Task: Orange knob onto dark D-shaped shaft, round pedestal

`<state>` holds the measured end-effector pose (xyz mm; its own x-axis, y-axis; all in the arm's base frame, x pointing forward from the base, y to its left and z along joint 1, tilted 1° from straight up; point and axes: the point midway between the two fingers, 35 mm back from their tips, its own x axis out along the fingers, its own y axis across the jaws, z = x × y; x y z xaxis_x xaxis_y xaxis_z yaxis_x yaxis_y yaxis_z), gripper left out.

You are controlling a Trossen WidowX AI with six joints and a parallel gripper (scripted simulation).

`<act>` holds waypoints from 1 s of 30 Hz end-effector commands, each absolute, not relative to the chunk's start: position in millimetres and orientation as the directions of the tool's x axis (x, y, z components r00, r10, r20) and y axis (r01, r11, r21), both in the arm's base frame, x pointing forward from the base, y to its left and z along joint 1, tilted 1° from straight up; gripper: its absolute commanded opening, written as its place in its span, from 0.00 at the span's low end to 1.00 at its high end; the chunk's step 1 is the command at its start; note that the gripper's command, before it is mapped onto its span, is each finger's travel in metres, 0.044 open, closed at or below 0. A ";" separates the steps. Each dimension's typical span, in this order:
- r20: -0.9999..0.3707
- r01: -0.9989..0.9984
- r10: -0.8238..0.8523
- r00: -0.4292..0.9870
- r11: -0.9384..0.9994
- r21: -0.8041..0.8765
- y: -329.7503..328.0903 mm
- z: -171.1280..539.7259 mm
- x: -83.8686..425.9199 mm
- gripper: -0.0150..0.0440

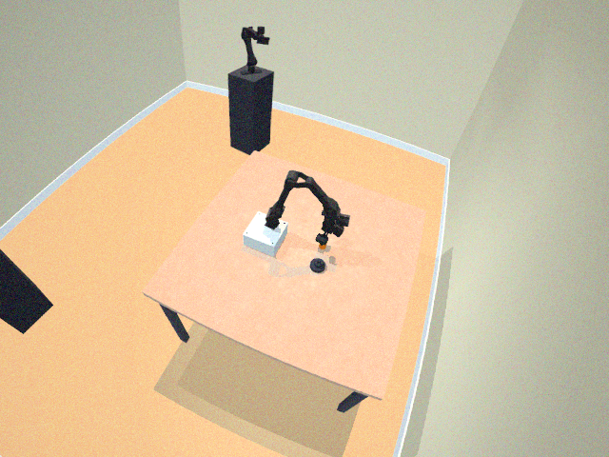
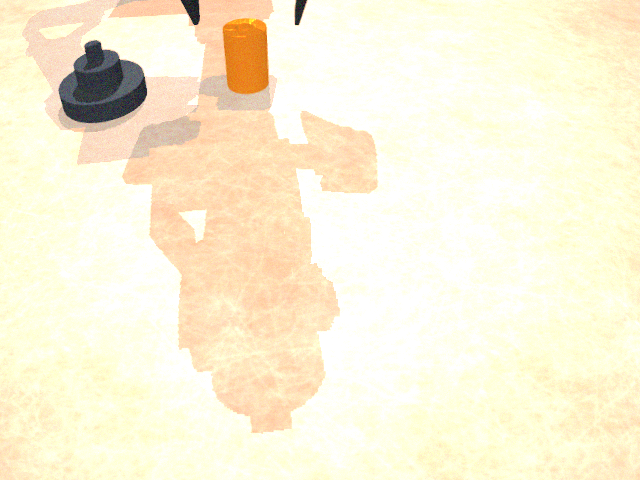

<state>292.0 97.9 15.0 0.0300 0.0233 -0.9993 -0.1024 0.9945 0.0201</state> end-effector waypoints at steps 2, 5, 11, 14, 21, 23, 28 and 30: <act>-1.000 -0.098 0.014 0.019 0.995 0.012 96.4 3.8 290.3 1.00; -1.000 -0.098 0.014 0.019 0.995 0.012 96.5 -1.0 290.6 1.00; -1.000 -0.098 0.014 0.019 0.995 0.012 96.5 -10.7 290.9 1.00; -1.000 -0.098 0.014 0.019 0.995 0.012 96.5 -15.6 291.0 1.00; -1.000 -0.098 0.014 0.019 0.995 0.012 96.4 -26.7 290.7 1.00; -1.000 -0.098 0.014 0.019 0.995 0.012 96.4 -29.9 290.5 1.00; -1.000 -0.098 0.014 0.019 0.995 0.012 96.2 -37.8 290.0 1.00; -1.000 -0.098 0.014 0.018 0.995 0.012 96.1 -40.9 289.7 1.00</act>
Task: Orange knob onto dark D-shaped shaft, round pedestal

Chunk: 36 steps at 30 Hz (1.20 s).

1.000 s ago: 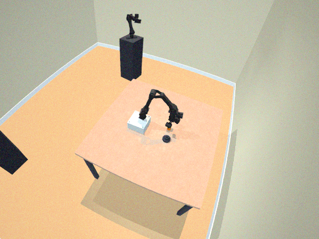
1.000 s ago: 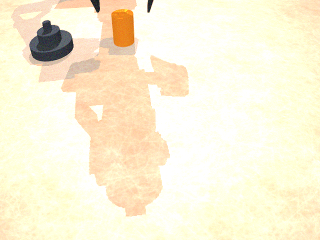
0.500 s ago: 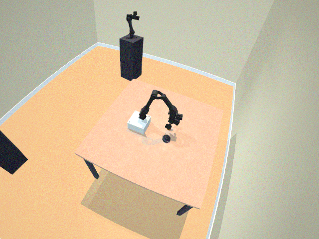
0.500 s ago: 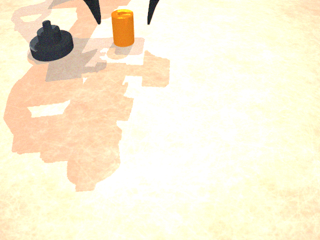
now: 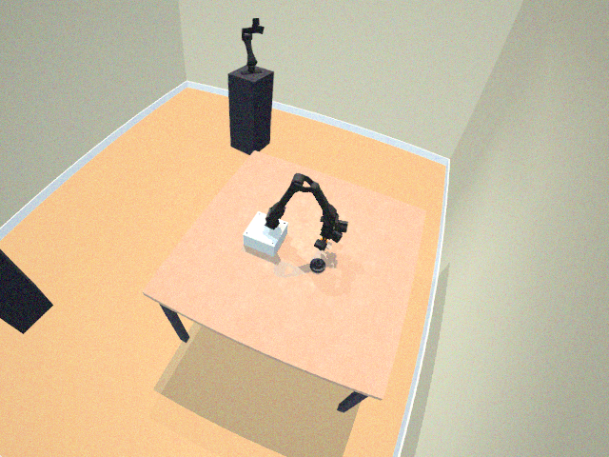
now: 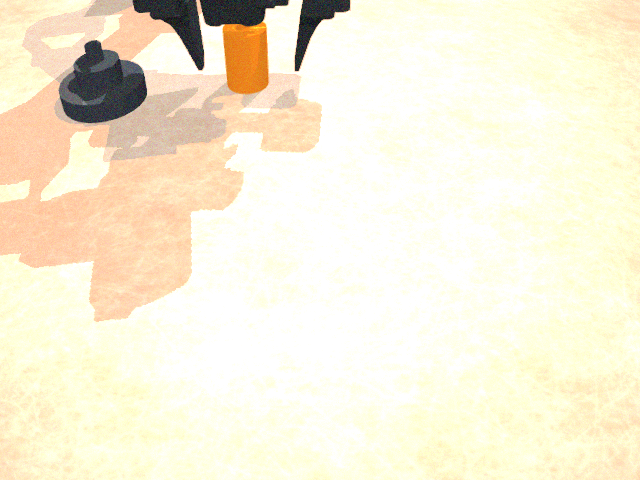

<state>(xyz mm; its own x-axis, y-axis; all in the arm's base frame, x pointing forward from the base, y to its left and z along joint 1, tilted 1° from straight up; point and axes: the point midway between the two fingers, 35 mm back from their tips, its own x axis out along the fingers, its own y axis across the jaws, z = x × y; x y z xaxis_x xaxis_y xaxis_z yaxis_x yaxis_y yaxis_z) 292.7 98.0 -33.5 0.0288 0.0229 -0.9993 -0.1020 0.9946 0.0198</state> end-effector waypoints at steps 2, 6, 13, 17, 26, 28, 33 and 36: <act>-1.000 -0.098 0.014 0.018 0.995 0.012 96.0 -42.9 289.5 1.00; -1.000 -0.098 0.014 0.018 0.995 0.012 96.0 -43.2 289.5 0.87; -1.000 -0.098 0.014 0.018 0.995 0.012 96.0 -43.2 289.5 0.59; -1.000 -0.098 0.014 0.018 0.995 0.012 96.0 -43.2 289.5 0.54; -1.000 -0.098 0.014 0.019 0.995 0.012 99.7 -10.1 295.7 0.25; -1.000 -0.098 0.014 0.020 0.995 0.012 101.0 5.3 297.2 0.25; -1.000 -0.098 0.015 0.020 0.995 0.013 102.8 45.0 296.9 0.25; -1.000 -0.098 0.015 0.020 0.995 0.013 102.9 69.4 293.9 0.25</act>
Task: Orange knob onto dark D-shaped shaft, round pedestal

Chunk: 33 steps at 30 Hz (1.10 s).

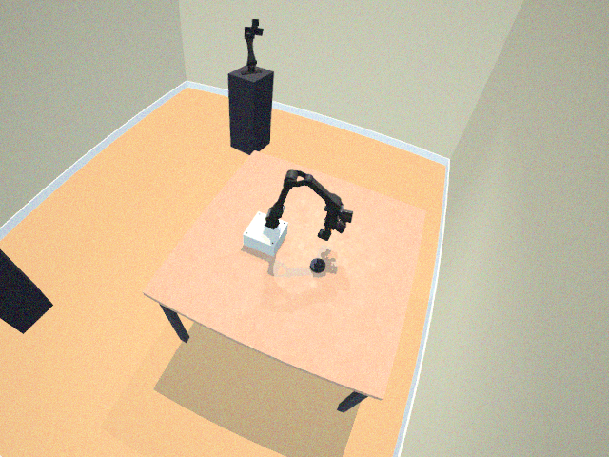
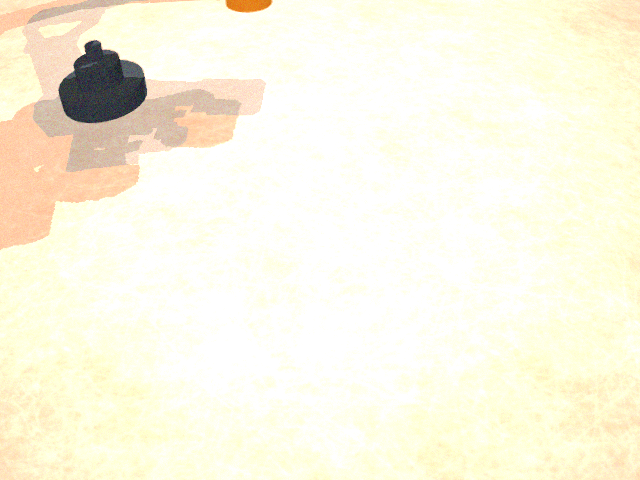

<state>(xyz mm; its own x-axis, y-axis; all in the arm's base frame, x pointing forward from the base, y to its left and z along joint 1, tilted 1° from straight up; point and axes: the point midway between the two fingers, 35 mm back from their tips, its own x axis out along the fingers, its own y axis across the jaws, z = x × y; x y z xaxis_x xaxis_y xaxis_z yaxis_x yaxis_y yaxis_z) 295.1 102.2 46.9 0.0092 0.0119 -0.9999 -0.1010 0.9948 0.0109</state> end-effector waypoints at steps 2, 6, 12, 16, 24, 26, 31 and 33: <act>-1.000 -0.098 0.015 0.020 0.995 0.013 102.6 85.7 290.8 0.25; -1.000 -0.098 0.015 0.019 0.995 0.013 102.1 97.7 287.9 0.25; -1.000 -0.096 0.013 0.020 0.995 0.011 93.3 93.8 293.3 0.25; -1.000 -0.094 0.011 0.021 0.996 0.008 82.7 89.3 299.0 0.25; -1.000 -0.094 0.008 0.022 0.996 0.006 61.3 81.1 309.2 0.25; -1.000 -0.095 0.008 0.022 0.996 0.006 55.7 79.0 311.5 0.25; -1.000 -0.094 0.008 0.023 0.996 0.006 42.0 73.8 316.7 0.25; -1.000 -0.093 0.008 0.023 0.996 0.006 36.5 71.7 318.5 0.25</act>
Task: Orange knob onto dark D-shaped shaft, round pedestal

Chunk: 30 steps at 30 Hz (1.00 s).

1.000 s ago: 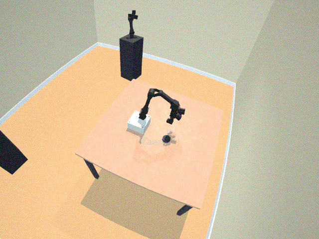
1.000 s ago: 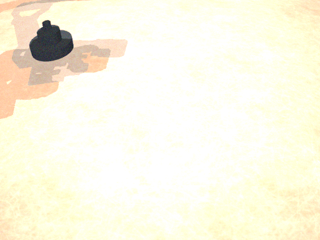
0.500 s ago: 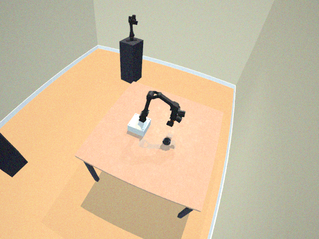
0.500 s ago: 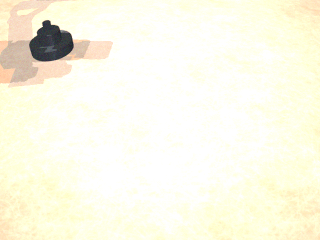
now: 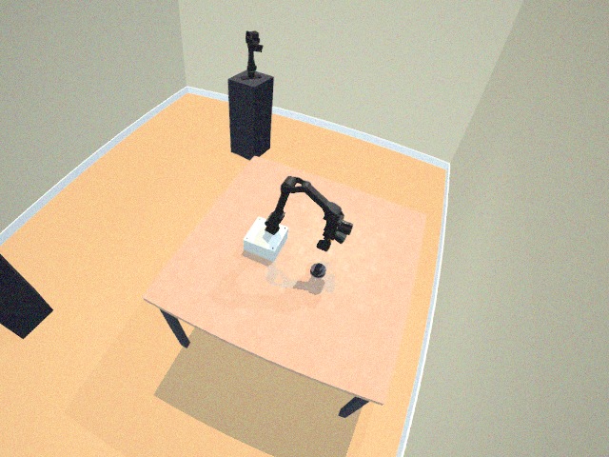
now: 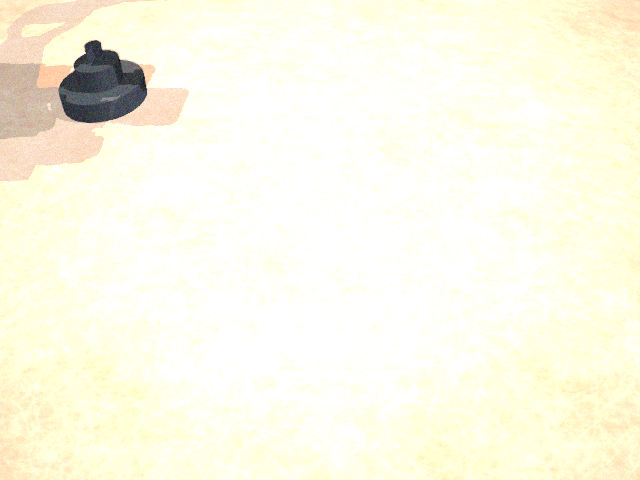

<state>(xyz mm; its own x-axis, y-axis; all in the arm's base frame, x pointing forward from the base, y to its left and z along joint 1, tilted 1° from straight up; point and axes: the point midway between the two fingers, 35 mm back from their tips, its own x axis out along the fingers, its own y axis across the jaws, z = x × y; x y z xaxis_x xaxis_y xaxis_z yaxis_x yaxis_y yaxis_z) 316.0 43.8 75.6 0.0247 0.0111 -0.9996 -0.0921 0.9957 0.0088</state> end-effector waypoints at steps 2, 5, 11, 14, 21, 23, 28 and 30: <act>-1.000 -0.093 0.008 0.024 0.996 0.006 30.9 69.6 320.3 0.25; -1.000 -0.092 0.008 0.024 0.996 0.006 22.3 66.4 322.7 0.25; -1.000 -0.094 0.005 0.024 0.996 0.003 4.1 60.2 326.8 0.25; -1.000 -0.095 0.004 0.024 0.995 0.002 -5.2 57.0 328.4 0.25; -1.000 -0.097 0.001 0.024 0.995 -0.001 -27.1 49.6 330.9 0.25; -1.000 -0.097 0.000 0.024 0.995 -0.002 -33.4 47.4 331.3 0.25; -1.000 -0.098 -0.001 0.024 0.995 -0.003 -41.3 44.0 331.7 0.25; -1.000 -0.098 -0.001 0.024 0.995 -0.003 -41.4 40.6 331.9 0.25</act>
